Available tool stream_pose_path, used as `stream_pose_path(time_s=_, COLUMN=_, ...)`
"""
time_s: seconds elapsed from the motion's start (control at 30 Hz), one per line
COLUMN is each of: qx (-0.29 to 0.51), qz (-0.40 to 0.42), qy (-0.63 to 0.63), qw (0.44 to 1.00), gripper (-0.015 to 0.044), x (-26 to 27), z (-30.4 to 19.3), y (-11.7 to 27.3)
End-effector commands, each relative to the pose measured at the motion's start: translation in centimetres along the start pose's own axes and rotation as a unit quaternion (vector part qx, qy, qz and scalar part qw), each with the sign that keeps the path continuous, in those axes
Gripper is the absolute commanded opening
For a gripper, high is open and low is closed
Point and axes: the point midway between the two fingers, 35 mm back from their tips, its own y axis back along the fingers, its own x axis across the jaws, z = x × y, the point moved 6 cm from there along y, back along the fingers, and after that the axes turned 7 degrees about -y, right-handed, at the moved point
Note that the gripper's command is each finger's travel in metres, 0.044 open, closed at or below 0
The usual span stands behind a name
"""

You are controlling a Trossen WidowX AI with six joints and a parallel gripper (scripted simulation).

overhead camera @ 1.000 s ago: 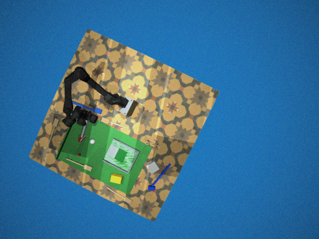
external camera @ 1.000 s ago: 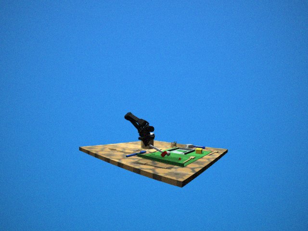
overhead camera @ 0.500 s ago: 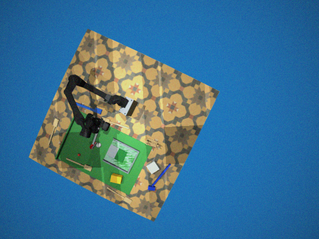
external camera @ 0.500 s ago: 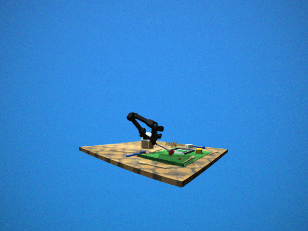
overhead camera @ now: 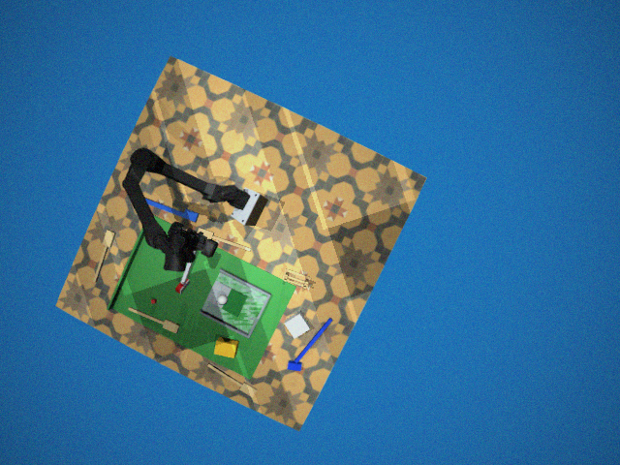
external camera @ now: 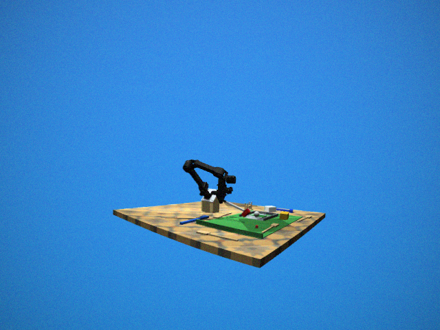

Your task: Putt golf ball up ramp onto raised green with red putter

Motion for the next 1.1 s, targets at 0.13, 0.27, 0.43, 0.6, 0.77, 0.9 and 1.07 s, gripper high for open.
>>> stream_pose_path(time_s=0.13, qx=-0.002, qz=0.0, qy=-0.002, qw=1.0, gripper=0.0, x=0.03, z=-0.08, y=3.18)
stream_pose_path(time_s=0.27, qx=-0.003, qz=0.0, qy=0.0, qw=1.0, gripper=0.0, x=0.06, z=-0.01, y=2.42)
stream_pose_path(time_s=0.43, qx=-0.003, qz=0.0, qy=0.0, qw=1.0, gripper=0.0, x=0.06, z=-0.01, y=2.42)
stream_pose_path(time_s=0.6, qx=-0.003, qz=0.0, qy=0.0, qw=1.0, gripper=0.0, x=0.06, z=-0.01, y=2.42)
stream_pose_path(time_s=0.77, qx=-0.003, qz=0.0, qy=0.0, qw=1.0, gripper=0.0, x=0.06, z=-0.01, y=2.42)
stream_pose_path(time_s=0.9, qx=-0.003, qz=0.0, qy=0.0, qw=1.0, gripper=0.0, x=0.06, z=-0.01, y=2.42)
stream_pose_path(time_s=1.07, qx=-0.003, qz=0.0, qy=0.0, qw=1.0, gripper=0.0, x=0.06, z=-0.01, y=2.42)
